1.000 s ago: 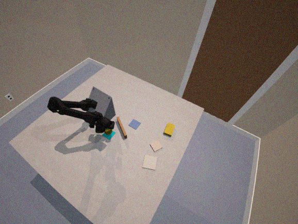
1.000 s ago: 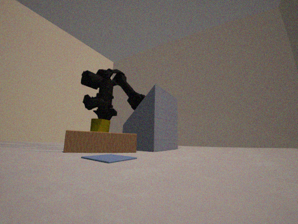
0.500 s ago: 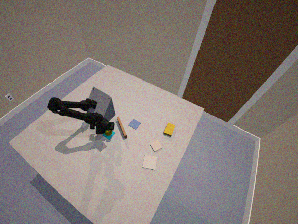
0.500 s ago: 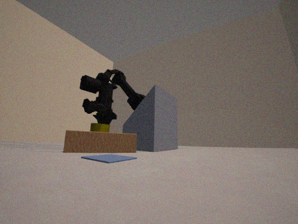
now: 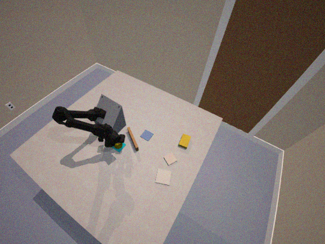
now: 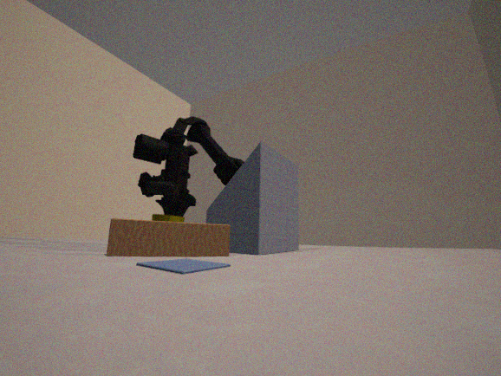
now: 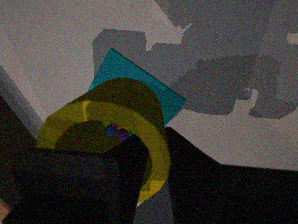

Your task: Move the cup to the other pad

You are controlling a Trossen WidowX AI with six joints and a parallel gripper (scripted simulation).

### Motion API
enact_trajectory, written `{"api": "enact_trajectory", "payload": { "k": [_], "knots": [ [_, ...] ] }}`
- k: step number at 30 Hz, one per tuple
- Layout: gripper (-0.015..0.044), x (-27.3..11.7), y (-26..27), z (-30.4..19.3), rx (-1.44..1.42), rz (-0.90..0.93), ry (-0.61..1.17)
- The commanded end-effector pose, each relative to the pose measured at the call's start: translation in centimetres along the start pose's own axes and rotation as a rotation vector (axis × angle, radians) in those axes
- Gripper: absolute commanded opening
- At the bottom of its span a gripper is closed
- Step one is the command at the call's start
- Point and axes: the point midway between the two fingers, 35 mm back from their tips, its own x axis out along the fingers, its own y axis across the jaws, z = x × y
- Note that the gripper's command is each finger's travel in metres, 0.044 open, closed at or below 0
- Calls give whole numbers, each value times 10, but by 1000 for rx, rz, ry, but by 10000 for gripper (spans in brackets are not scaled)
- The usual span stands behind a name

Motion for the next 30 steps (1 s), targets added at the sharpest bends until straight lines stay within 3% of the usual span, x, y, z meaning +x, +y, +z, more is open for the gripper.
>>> {"api": "enact_trajectory", "payload": {
  "k": [1,12,18,30],
  "knots": [
    [0,0,0,0,0,0,0],
    [0,0,0,0,0,0,0],
    [146,0,0,0,0,0,0],
    [146,-7,1,0,0,1,2]
  ]
}}
